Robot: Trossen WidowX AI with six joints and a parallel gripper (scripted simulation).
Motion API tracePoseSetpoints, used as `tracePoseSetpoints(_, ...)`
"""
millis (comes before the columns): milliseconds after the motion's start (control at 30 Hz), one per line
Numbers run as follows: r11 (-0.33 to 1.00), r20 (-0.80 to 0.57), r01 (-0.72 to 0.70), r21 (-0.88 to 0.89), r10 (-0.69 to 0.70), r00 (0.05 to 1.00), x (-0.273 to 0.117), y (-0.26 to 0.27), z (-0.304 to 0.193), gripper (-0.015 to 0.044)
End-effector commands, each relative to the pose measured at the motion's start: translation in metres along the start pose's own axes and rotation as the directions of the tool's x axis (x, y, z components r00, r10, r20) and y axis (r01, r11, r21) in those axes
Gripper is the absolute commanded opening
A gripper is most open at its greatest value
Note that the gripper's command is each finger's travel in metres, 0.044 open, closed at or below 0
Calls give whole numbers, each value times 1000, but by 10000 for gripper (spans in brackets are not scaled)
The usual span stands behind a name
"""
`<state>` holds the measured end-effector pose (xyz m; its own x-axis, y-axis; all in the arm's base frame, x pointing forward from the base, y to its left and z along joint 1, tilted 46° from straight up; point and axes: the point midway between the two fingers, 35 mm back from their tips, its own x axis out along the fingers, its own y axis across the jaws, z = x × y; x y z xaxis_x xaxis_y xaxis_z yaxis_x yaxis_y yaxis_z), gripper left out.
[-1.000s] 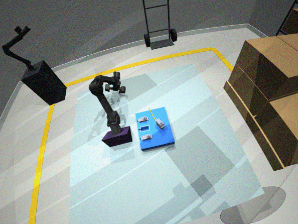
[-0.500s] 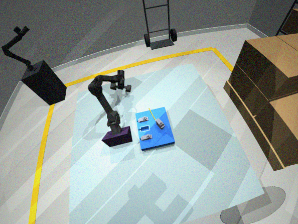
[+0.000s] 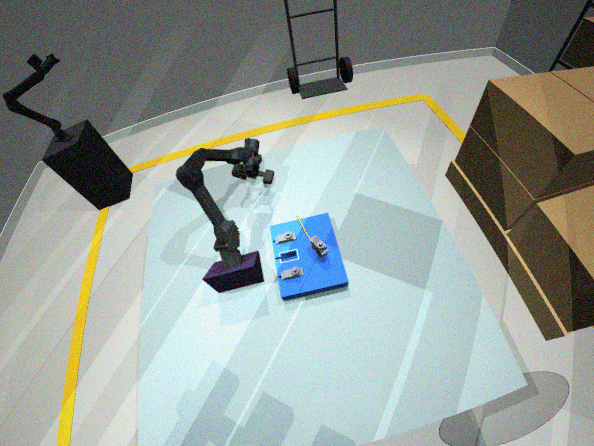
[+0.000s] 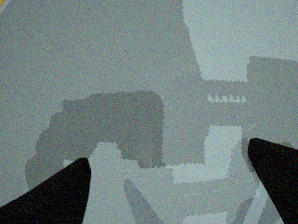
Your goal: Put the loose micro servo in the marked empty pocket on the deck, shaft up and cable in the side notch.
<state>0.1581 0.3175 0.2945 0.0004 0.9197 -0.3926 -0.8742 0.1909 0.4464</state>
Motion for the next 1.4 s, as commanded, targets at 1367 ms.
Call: tracePoseSetpoints(1367, 179, -344, 427, 886, -363, 866, -145, -280, -121, 440)
